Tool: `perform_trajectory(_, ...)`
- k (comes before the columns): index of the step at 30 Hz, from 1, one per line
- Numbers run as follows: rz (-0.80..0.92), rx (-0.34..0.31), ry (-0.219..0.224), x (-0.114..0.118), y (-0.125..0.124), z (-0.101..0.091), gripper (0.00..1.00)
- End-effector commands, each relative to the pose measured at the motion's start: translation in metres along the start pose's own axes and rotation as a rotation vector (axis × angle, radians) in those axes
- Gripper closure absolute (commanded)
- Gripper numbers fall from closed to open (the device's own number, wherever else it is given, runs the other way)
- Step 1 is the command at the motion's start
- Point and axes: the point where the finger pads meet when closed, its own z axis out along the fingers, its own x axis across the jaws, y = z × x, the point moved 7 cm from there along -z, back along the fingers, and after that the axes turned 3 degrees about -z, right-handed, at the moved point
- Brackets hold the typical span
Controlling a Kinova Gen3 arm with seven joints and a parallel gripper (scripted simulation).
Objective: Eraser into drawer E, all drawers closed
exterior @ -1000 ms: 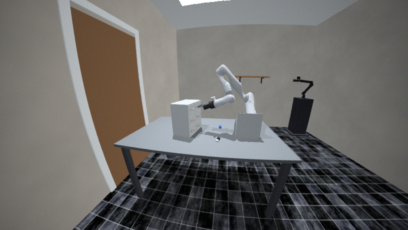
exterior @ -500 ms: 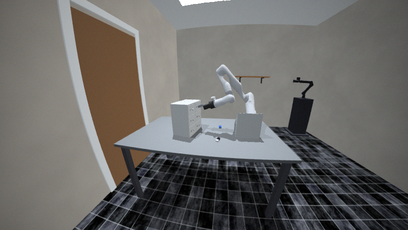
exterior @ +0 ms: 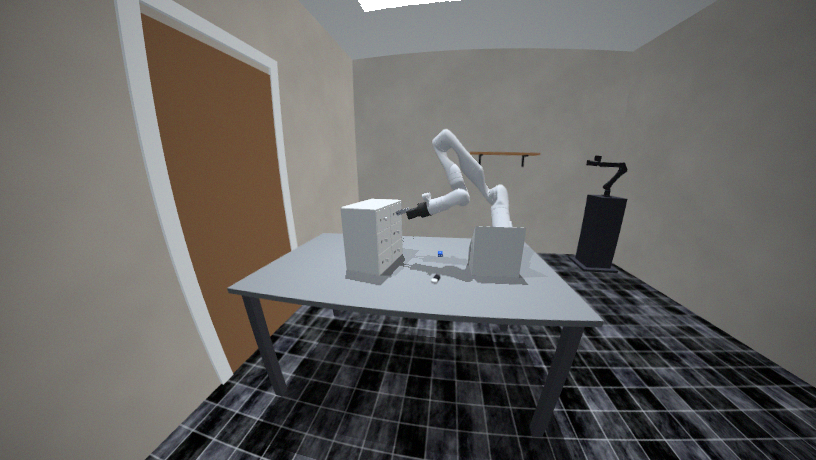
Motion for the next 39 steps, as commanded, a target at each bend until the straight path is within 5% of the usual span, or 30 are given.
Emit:
perform_trajectory(1,0.001,0.002,0.000,0.000,-0.001,0.000,0.63)
perform_trajectory(39,0.001,0.002,0.000,0.000,0.006,-0.019,0.63)
